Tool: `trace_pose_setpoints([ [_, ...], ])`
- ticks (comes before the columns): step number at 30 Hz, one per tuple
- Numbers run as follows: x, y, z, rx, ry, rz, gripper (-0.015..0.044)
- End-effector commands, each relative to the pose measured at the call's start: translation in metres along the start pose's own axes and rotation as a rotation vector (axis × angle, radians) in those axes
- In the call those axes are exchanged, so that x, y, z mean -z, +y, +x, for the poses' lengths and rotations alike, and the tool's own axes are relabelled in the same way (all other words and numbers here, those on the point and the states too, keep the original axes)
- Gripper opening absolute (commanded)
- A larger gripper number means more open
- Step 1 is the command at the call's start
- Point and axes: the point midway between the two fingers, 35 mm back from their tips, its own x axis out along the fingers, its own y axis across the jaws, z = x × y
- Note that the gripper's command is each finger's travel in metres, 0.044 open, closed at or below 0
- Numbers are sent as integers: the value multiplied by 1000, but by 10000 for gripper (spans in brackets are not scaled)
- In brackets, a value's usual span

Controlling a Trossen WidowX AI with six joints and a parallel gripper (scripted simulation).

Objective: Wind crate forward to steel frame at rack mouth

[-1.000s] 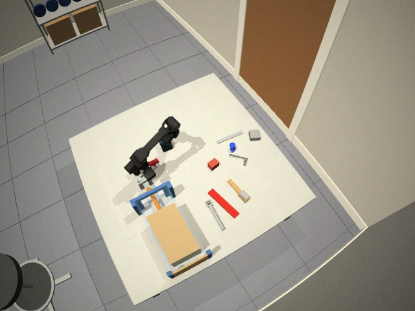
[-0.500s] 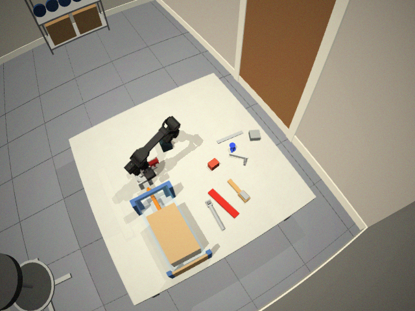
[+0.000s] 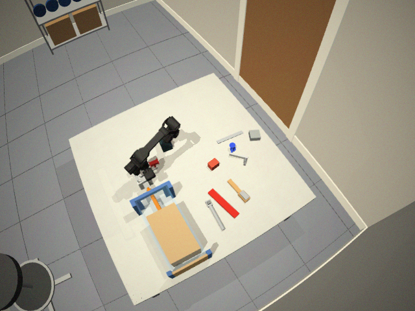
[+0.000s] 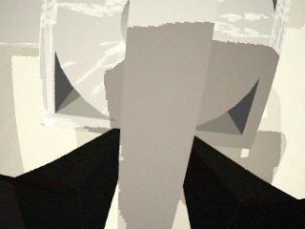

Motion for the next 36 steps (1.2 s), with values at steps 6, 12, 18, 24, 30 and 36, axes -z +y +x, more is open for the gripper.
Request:
trace_pose_setpoints([
  [6, -1, -4, 4, 17, 4, -93, 0],
  [12, -1, -4, 4, 19, 3, -115, 0],
  [18, -1, -6, 4, 22, 2, -159, 0],
  [24, -1, -6, 4, 22, 2, -160, 0],
  [30, -1, -4, 4, 19, 3, -116, 0],
  [36, -1, -4, 4, 19, 3, -116, 0],
])
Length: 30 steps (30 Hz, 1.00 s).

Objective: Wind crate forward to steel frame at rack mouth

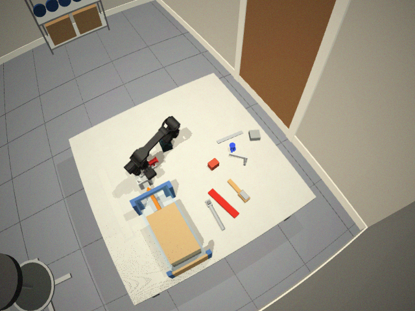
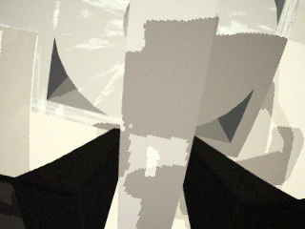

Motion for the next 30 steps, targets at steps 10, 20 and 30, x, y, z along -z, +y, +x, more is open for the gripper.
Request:
trace_pose_setpoints([
  [10, 0, 2, 4, 4, 5, 53, 0],
  [20, -1, 4, 4, 0, 7, 114, 0],
  [30, 0, 2, 4, 3, 6, 71, 0],
])
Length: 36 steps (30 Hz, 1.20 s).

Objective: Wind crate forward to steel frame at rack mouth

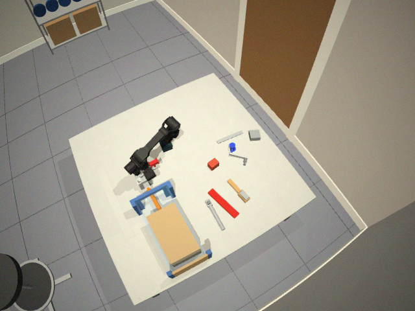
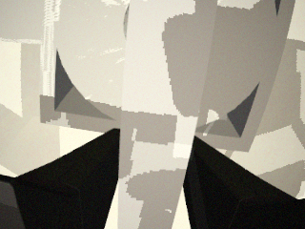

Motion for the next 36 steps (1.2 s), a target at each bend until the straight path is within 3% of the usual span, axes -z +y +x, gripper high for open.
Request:
trace_pose_setpoints([
  [1, 0, -1, 4, 13, 6, -21, 0],
  [31, 0, 2, 4, 7, 8, 66, 0],
  [36, 0, -2, 4, 13, 6, -24, 0],
])
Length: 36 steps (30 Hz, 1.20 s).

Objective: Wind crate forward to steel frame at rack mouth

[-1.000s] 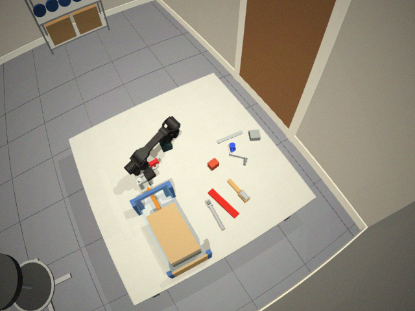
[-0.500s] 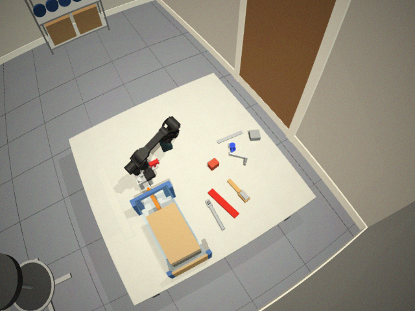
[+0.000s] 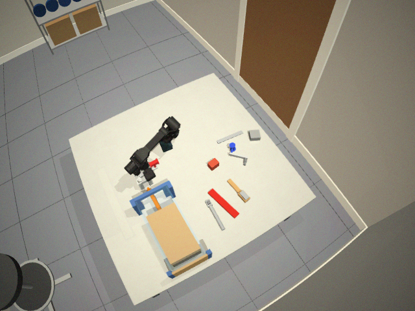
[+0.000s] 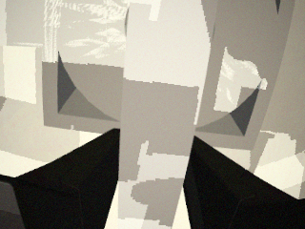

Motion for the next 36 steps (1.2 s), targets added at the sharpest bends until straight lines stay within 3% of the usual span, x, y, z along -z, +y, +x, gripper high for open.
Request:
trace_pose_setpoints([
  [1, 0, -3, 4, 16, 5, -54, 0],
  [36, 0, -1, 4, 12, 6, -13, 0],
])
